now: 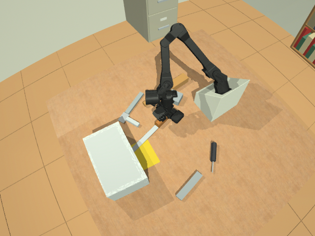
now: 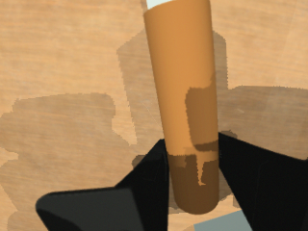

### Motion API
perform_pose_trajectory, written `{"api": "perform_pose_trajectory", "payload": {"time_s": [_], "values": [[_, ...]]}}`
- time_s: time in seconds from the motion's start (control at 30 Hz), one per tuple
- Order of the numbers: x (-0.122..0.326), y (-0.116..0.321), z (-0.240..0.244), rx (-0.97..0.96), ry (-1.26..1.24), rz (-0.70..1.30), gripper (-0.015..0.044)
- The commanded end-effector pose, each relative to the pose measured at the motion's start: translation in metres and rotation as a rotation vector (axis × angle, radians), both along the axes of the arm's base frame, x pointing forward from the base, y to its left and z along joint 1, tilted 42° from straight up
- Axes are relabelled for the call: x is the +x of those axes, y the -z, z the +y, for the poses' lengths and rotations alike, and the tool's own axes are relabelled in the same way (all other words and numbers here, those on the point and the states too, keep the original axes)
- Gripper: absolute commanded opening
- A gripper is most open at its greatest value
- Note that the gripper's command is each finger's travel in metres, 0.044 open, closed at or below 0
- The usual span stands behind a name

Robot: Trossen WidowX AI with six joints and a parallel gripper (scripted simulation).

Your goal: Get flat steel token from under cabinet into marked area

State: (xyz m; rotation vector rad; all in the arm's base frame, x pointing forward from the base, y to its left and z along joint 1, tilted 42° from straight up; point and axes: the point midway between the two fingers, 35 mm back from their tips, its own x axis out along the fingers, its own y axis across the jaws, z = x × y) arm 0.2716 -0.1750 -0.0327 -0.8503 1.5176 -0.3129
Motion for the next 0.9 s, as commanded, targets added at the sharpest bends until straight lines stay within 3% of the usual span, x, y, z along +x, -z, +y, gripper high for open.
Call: {"api": "perform_pose_trajectory", "payload": {"time_s": [0.0,0.87], "values": [[-0.008,0.0,-0.003,0.003,0.0,0.006,0.0],[-0.028,-0.008,-0.012,0.0,0.0,0.003,0.0]]}}
